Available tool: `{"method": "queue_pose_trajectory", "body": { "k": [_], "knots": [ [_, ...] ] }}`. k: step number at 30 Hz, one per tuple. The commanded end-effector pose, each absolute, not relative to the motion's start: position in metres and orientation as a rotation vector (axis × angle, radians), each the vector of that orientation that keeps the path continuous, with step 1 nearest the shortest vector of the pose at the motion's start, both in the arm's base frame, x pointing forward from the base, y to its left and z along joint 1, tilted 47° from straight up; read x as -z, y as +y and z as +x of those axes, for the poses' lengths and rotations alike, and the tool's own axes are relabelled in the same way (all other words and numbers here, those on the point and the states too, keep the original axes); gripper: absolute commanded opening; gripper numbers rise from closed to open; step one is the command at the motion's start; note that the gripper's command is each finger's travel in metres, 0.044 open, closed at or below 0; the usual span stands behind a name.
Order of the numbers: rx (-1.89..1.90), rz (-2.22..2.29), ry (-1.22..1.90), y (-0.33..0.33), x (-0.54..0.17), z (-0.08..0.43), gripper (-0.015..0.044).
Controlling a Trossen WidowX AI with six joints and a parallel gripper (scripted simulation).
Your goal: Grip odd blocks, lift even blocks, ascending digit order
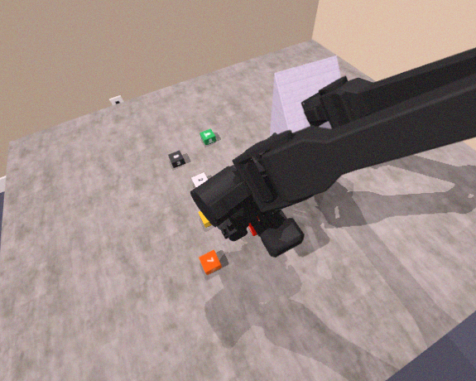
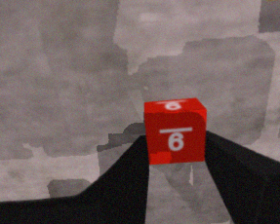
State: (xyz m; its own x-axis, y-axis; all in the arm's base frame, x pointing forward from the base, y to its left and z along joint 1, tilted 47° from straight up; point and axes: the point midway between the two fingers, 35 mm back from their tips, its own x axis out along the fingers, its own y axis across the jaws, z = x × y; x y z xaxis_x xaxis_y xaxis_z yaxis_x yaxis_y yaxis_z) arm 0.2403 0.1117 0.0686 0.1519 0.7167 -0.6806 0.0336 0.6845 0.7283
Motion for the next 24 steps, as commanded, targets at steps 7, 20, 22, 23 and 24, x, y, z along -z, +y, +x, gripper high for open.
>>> {"method": "queue_pose_trajectory", "body": {
  "k": [7,20,22,23,24],
  "knots": [
    [-0.545,0.695,1.349,0.111,-0.068,0.240,0.0278],
    [-0.543,0.693,1.350,0.087,-0.091,0.235,0.0400],
    [-0.543,0.693,1.350,0.085,-0.092,0.235,0.0400],
    [-0.543,0.693,1.350,0.085,-0.092,0.235,0.0400],
    [-0.543,0.693,1.350,0.085,-0.092,0.235,0.0400]
  ]
}}
